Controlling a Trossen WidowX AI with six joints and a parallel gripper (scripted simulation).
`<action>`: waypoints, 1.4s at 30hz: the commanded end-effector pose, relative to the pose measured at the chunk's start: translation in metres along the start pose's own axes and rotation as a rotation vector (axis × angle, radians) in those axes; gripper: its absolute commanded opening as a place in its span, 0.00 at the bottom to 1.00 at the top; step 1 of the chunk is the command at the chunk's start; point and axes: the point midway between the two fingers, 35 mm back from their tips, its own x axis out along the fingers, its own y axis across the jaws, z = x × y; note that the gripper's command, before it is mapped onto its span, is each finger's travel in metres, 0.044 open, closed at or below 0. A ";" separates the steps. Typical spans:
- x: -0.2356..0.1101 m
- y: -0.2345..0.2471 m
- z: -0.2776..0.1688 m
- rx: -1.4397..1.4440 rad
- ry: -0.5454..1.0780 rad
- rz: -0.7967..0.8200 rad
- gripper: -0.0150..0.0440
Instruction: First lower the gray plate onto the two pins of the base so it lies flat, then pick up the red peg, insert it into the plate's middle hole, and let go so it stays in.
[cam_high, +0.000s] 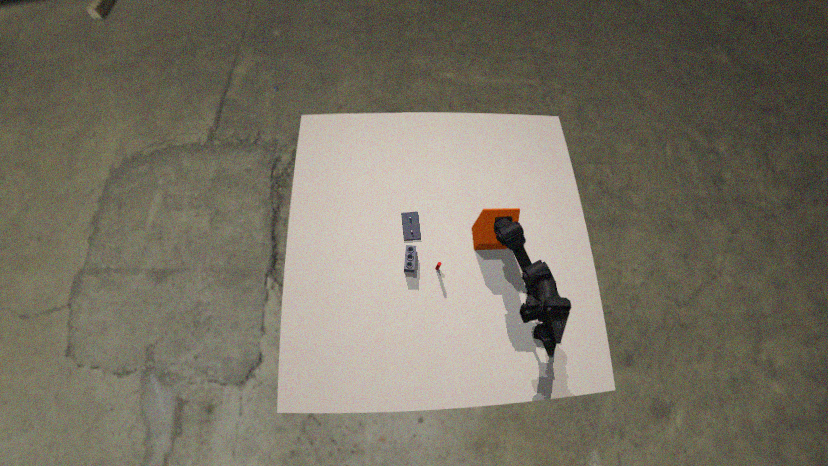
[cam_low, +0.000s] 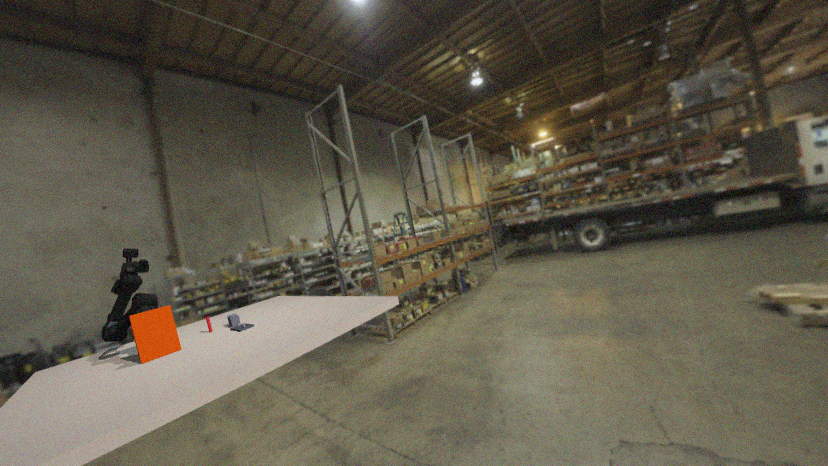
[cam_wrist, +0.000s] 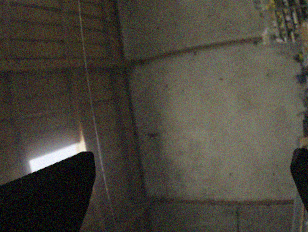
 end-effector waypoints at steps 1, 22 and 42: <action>0.000 0.000 0.000 0.000 0.000 0.000 0.98; -0.035 0.199 0.188 0.786 -0.500 0.725 1.00; -0.218 0.116 0.426 1.632 -1.355 1.606 1.00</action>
